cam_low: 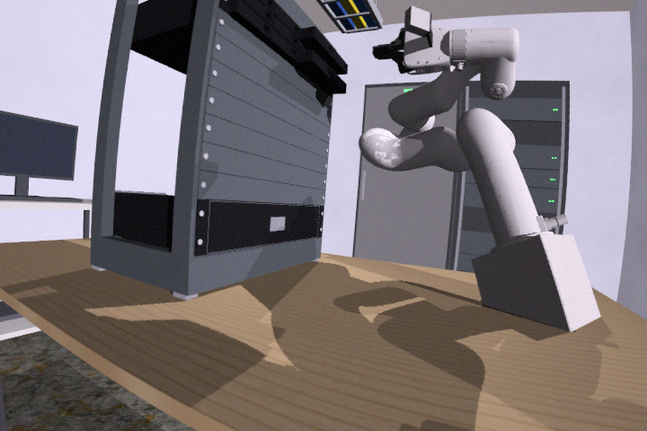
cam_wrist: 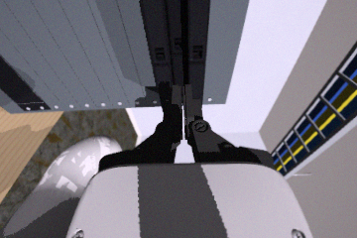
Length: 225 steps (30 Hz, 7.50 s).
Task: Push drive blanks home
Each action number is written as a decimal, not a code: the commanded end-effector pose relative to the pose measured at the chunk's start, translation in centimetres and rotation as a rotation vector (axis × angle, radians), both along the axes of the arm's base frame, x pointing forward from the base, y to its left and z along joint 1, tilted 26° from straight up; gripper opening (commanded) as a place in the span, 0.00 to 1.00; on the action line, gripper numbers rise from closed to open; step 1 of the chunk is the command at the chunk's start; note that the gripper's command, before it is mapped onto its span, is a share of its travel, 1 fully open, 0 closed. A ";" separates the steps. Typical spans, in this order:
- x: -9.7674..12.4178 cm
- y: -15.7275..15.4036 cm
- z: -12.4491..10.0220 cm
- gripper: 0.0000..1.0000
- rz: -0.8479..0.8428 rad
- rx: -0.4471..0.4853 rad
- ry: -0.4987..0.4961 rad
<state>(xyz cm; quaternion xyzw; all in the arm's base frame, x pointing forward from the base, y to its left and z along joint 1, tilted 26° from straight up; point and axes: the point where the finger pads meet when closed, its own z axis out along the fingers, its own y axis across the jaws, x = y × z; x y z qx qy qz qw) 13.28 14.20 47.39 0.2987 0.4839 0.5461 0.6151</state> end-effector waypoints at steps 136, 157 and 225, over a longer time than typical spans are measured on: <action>11.8 3.9 0.5 0.00 0.000 0.001 0.000; 12.7 4.0 0.9 0.00 0.000 0.001 0.000; 14.5 4.3 1.6 0.00 0.000 0.001 0.000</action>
